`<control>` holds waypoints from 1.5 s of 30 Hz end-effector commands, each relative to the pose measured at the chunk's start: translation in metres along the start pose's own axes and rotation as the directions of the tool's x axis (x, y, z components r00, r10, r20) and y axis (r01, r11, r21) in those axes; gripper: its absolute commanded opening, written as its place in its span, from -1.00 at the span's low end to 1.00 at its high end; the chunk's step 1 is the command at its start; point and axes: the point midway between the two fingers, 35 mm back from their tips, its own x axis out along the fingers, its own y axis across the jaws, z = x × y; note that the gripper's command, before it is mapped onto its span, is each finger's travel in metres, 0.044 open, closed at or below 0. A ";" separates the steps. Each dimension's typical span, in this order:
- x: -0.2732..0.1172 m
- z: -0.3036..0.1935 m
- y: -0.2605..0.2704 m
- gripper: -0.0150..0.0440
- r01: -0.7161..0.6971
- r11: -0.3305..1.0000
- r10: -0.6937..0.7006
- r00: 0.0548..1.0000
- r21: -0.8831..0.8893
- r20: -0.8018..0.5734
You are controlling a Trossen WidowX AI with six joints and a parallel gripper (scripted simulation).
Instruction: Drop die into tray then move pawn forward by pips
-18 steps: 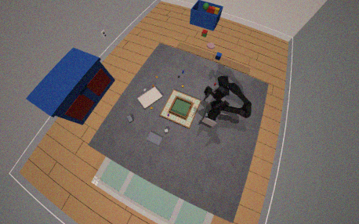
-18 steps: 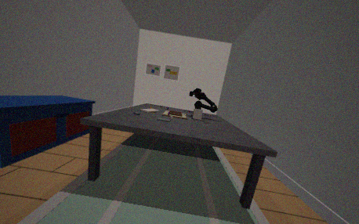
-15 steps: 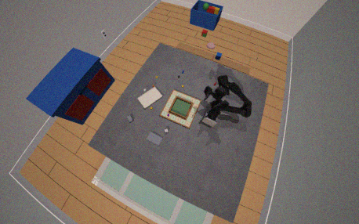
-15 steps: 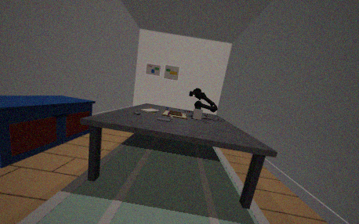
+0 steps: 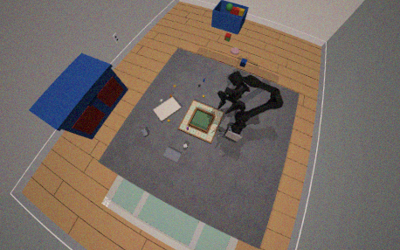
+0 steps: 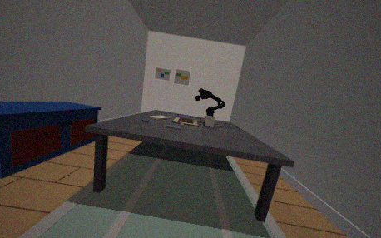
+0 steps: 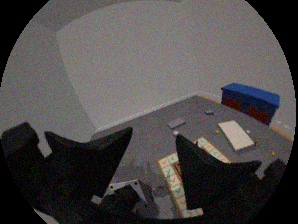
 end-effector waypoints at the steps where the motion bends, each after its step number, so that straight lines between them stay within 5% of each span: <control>1: 0.014 0.009 -0.018 0.44 0.021 0.998 -0.013 0.993 0.065 -0.114; 10: 0.069 0.020 -0.060 0.44 0.136 0.973 -0.051 0.913 0.185 -0.404; 22: 0.174 0.009 -0.103 0.44 0.327 0.935 -0.136 0.690 0.138 -0.711; 30: 0.244 -0.015 -0.112 0.44 0.368 0.928 -0.181 0.580 0.058 -0.794; 41: 0.336 -0.092 -0.124 0.44 0.489 0.853 -0.347 0.275 -0.181 -0.896; 45: 0.337 -0.107 -0.127 0.44 0.497 0.839 -0.373 0.234 -0.220 -0.898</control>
